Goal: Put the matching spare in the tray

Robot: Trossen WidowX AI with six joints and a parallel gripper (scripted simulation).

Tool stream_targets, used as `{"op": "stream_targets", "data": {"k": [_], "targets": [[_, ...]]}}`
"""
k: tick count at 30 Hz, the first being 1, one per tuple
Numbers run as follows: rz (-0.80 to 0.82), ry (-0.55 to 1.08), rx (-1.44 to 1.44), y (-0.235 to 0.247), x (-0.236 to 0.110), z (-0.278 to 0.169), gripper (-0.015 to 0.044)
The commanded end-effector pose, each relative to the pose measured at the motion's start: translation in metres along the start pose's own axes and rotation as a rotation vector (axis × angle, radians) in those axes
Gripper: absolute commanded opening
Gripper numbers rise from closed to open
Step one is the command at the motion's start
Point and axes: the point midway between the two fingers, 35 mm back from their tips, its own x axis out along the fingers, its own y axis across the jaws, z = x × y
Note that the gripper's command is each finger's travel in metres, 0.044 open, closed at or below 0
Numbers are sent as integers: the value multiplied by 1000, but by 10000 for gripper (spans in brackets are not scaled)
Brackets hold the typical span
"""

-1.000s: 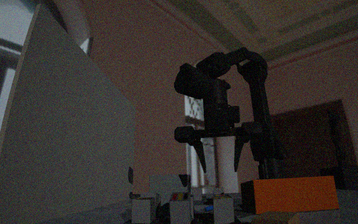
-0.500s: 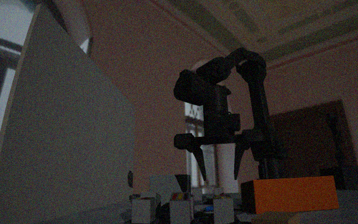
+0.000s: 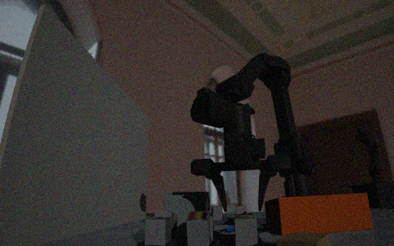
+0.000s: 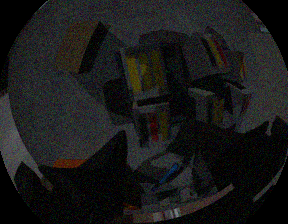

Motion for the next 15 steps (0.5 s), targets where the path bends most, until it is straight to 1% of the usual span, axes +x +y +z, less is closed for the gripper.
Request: {"op": "stream_targets", "data": {"k": [1,15], "targets": [[5,1,-1,1,8,-1,300],[5,1,-1,3,31,-2,300]]}}
